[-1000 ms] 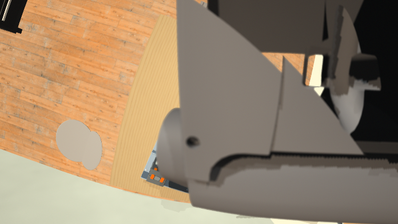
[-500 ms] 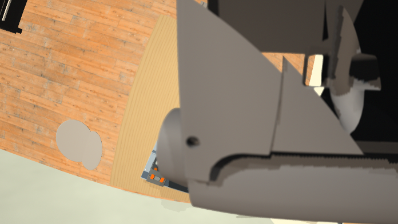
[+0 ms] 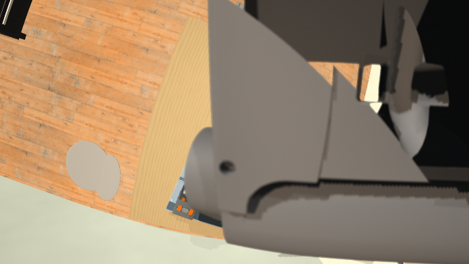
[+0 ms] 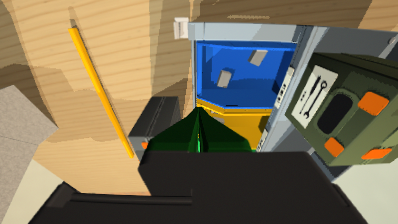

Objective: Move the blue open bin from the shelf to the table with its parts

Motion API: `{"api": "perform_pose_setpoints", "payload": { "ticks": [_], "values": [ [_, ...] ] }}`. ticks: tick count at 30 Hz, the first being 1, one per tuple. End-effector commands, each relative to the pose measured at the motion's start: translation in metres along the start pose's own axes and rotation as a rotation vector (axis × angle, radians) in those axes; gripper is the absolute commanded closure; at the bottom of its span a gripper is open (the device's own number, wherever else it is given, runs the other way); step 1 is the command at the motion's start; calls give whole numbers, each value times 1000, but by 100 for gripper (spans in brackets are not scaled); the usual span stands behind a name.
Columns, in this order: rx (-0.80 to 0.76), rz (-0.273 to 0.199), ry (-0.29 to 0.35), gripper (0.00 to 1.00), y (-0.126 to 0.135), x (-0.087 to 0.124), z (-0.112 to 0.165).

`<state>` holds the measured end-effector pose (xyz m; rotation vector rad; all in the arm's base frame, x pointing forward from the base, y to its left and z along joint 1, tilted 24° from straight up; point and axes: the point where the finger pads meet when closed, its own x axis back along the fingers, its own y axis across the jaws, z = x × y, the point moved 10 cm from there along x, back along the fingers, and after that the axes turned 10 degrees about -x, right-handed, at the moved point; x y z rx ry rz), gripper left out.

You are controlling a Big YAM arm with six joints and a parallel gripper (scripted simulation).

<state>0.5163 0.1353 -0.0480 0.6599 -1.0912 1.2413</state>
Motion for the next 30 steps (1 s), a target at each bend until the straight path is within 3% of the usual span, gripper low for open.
{"api": "perform_pose_setpoints", "payload": {
  "ticks": [1,22,24,28,30],
  "values": [
    [-16,16,-11,100,-19,-3,0],
    [-18,19,-13,100,-20,-4,-1],
    [-19,22,-14,100,-20,-13,-1],
    [-8,2,1,100,-7,-49,4],
    [-7,-1,3,100,-6,-53,5]
  ]
}}
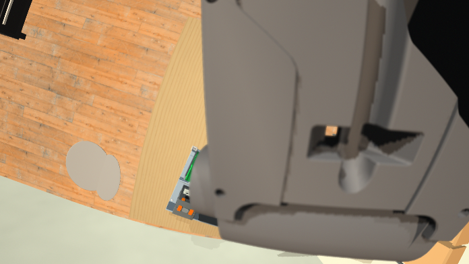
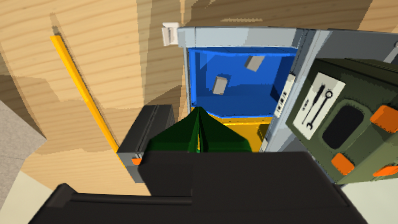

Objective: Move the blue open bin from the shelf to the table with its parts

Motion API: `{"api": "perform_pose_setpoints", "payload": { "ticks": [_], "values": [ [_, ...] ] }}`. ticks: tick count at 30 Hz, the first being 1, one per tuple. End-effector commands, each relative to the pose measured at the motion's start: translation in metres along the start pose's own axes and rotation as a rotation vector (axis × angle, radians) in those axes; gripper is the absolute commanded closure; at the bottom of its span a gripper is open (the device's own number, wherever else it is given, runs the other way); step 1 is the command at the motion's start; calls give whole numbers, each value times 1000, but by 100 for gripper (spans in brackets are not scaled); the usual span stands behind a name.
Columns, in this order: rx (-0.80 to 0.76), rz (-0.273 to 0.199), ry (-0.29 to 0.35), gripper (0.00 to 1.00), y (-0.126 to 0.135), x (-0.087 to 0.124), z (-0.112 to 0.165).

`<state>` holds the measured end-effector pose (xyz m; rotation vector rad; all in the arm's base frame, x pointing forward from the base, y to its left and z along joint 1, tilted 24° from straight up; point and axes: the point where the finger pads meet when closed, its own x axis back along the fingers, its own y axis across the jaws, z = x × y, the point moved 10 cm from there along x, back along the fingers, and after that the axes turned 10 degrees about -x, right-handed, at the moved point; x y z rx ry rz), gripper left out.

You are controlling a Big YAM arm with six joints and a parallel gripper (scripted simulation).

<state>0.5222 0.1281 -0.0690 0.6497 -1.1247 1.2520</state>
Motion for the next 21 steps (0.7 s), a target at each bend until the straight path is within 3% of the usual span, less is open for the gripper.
{"api": "perform_pose_setpoints", "payload": {
  "ticks": [1,6,7,8,11,14,21],
  "values": [
    [6,-27,21,10,-1,-31,8],
    [10,-35,26,10,1,-31,9],
    [-1,0,3,10,-9,-9,10],
    [1,1,2,10,-9,-9,9],
    [2,-1,3,10,-8,-10,9],
    [16,-29,21,10,1,-27,6],
    [16,-28,20,10,1,-26,6]
  ]
}}
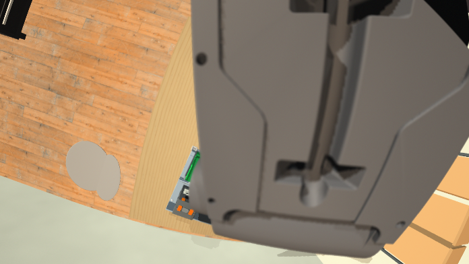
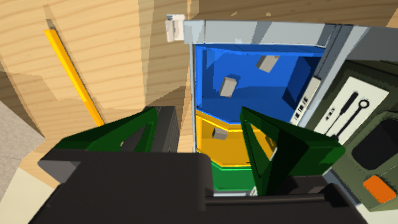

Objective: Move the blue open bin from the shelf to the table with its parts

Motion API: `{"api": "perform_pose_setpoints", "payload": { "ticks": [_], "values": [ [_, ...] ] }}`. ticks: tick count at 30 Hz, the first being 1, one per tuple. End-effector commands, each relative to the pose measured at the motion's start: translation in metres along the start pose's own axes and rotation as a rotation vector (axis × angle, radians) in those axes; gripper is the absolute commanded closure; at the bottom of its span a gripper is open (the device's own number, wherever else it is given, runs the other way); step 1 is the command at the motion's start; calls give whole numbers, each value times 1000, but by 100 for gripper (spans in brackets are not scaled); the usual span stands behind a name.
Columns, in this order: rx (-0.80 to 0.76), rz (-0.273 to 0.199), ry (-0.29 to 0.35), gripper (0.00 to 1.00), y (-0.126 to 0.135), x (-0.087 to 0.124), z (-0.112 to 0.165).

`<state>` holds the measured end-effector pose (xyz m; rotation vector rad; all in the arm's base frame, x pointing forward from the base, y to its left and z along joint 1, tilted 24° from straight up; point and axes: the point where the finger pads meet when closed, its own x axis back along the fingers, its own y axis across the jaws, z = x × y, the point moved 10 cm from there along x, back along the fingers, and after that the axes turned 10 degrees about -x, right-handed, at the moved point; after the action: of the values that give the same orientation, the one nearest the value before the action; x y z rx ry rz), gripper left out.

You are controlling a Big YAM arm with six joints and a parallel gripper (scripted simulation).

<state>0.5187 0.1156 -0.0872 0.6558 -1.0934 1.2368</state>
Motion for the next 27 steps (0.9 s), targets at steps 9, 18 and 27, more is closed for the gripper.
{"api": "perform_pose_setpoints", "payload": {
  "ticks": [9,18,27],
  "values": [
    [8,0,2,10,-3,-5,1],
    [8,-1,3,10,-2,-6,1],
    [-2,3,0,10,-6,-13,2]
  ]
}}
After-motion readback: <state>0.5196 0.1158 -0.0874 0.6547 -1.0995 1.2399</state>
